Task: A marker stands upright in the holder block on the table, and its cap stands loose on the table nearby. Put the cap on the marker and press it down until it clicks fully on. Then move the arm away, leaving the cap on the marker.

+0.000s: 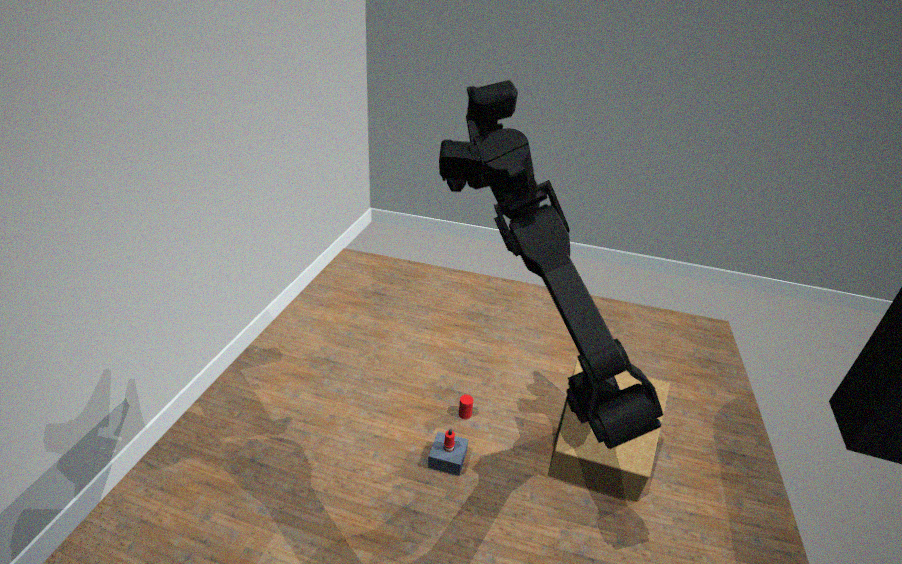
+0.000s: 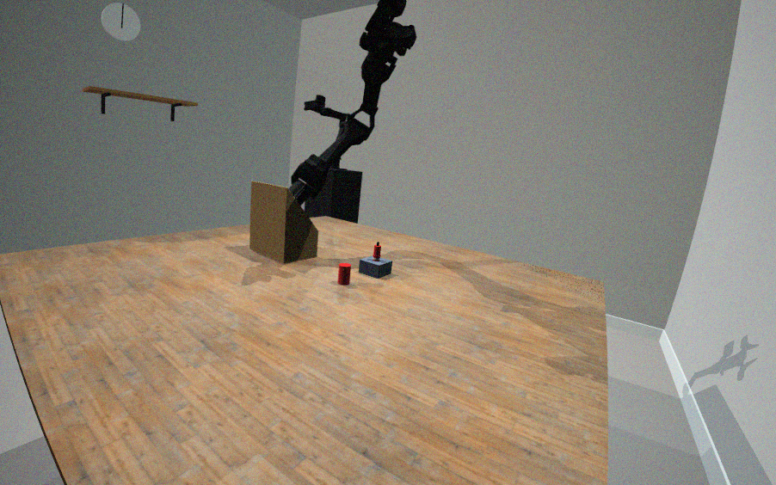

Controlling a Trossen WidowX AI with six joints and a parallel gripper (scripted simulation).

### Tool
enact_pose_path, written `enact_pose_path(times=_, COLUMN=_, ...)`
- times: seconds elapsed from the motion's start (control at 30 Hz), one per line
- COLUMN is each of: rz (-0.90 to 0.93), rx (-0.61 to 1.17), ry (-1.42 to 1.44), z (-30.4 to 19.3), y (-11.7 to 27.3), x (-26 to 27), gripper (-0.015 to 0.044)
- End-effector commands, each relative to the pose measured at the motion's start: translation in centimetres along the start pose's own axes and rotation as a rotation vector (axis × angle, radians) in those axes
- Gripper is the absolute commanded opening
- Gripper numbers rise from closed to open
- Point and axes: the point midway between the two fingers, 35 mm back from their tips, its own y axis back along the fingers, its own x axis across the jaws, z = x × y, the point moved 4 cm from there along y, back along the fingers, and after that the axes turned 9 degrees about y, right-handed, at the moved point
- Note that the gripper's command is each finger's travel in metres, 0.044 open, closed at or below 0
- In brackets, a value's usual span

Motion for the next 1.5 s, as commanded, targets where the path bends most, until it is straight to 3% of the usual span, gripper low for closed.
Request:
enact_pose_path(times=0.0, rz=0.197, rx=-0.108, ry=0.044, z=2.4, y=-1.5, x=5.7, gripper=0.025)
enact_pose_path(times=0.27, rz=0.551, rx=-0.314, ry=0.086, z=6.6, y=-1.4, x=15.8, gripper=0.025)
enact_pose_path(times=0.63, rz=0.877, rx=-0.509, ry=0.132, z=9.6, y=1.3, x=24.5, gripper=0.025)
enact_pose_path(times=0.83, rz=1.146, rx=-0.689, ry=0.188, z=11.6, y=5.1, x=31.0, gripper=0.025)
enact_pose_path(times=1.2, rz=1.717, rx=-1.056, ry=0.174, z=13.4, y=16.6, x=40.1, gripper=0.025)
enact_pose_path(times=1.47, rz=1.75, rx=-1.073, ry=0.167, z=14.0, y=17.8, x=41.3, gripper=0.025)
